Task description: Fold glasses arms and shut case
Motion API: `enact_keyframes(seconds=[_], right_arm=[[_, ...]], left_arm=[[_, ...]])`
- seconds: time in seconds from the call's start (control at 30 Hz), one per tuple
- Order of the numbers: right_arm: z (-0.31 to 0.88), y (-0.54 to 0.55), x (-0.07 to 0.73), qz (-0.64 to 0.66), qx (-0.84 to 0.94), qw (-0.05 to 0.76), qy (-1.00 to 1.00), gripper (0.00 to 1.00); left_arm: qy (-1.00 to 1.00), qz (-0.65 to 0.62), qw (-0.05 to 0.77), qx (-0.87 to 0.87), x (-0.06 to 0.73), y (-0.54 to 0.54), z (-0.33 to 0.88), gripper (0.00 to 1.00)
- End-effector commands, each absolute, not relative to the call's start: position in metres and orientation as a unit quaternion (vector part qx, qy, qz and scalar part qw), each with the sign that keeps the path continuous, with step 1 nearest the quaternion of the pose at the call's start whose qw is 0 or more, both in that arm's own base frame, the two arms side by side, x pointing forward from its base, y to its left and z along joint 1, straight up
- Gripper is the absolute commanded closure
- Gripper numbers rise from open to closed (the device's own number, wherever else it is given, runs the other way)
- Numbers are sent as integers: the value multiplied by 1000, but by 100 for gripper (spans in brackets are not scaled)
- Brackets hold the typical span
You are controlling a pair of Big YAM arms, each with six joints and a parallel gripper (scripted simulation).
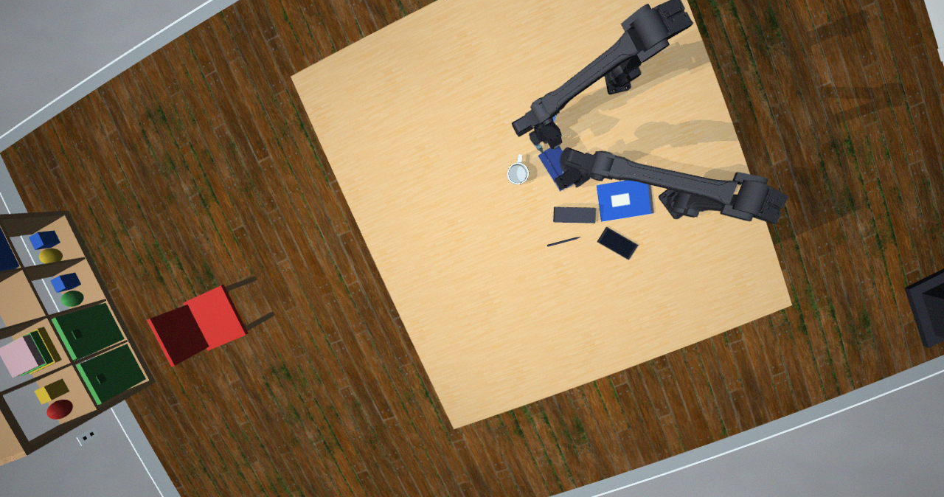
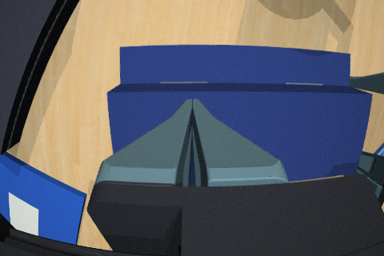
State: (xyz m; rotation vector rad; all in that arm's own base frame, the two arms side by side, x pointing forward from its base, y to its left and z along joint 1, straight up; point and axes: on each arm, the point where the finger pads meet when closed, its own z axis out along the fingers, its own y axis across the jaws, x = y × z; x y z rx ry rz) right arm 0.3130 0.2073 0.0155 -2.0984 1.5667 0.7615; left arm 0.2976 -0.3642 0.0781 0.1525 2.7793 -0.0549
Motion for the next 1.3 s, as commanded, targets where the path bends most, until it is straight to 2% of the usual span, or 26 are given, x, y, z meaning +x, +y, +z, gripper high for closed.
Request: enact_keyframes(seconds=[0.0,1.27], right_arm=[[10,208,305,282,-746,188,573,43],[10,208,305,282,-746,188,573,43]], left_arm=[[988,17,141,53,287,-342,38,100],[987,23,146,57,293,-336,37,100]])
